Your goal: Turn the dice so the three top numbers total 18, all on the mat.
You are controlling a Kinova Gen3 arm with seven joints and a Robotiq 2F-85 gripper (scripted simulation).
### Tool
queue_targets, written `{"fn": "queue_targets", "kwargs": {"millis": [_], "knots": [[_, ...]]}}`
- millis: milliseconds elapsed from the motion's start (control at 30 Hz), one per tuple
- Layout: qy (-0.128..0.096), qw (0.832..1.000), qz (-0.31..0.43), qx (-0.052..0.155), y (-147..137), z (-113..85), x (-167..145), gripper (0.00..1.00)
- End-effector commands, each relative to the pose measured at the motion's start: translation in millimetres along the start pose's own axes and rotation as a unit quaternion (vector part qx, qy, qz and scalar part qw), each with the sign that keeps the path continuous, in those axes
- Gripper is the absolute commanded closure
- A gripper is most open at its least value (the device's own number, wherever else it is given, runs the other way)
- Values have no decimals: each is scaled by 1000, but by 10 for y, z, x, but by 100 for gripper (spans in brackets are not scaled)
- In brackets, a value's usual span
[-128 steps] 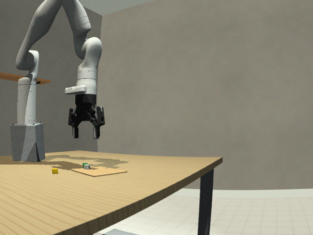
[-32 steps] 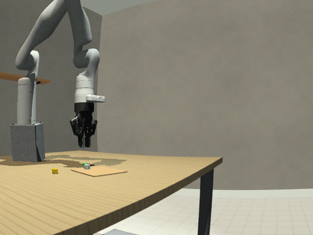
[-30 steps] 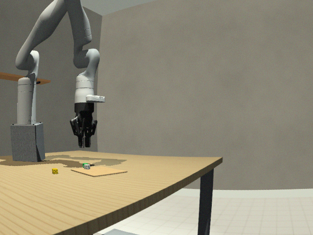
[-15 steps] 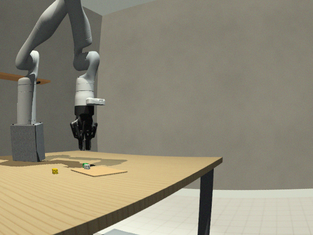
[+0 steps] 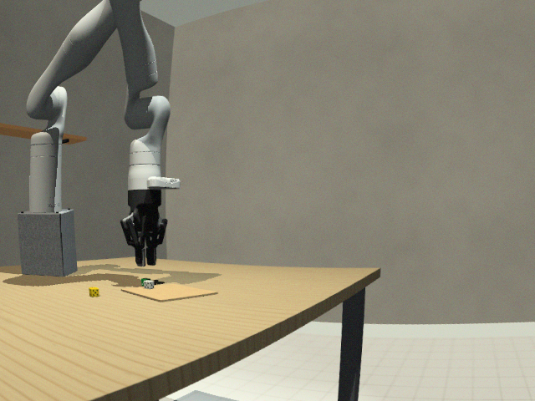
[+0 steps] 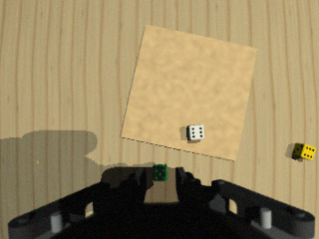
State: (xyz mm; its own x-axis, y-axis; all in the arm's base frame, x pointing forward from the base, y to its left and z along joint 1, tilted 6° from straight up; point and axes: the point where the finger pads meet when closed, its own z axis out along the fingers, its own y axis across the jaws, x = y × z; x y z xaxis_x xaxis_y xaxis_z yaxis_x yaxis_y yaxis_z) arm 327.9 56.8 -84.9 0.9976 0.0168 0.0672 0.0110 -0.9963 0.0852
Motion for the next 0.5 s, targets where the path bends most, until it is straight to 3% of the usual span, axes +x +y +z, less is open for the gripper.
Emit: {"fn": "queue_targets", "kwargs": {"millis": [0,467], "knots": [[-4,1000,0,1,-9,32,-30,69],[-4,1000,0,1,-9,184,-28,69]]}}
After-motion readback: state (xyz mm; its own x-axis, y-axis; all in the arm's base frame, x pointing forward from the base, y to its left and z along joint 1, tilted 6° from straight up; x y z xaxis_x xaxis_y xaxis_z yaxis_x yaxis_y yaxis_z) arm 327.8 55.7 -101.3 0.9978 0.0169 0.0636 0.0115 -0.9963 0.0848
